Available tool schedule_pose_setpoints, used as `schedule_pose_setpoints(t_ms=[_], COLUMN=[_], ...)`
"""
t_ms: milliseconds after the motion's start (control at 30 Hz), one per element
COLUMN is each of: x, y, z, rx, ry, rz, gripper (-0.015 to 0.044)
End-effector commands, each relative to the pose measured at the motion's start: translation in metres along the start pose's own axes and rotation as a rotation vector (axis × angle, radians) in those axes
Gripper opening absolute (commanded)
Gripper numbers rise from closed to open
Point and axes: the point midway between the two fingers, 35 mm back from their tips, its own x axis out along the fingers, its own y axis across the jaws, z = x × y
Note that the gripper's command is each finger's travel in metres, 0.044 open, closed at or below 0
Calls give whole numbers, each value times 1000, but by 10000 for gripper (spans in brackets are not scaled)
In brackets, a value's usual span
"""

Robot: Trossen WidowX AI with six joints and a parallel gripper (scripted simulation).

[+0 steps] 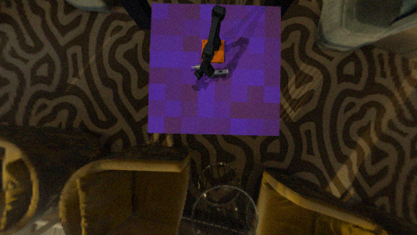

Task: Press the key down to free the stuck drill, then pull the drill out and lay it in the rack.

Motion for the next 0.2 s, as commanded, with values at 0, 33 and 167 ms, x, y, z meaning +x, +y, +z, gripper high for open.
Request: schedule_pose_setpoints(t_ms=[0,33,167], x=[-6,-8,-19], y=[8,11,27], z=[34,43,77], rx=[269,345,655], ry=[-78,-106,-248], rz=[-95,-113,-155], gripper=[440,440,440])
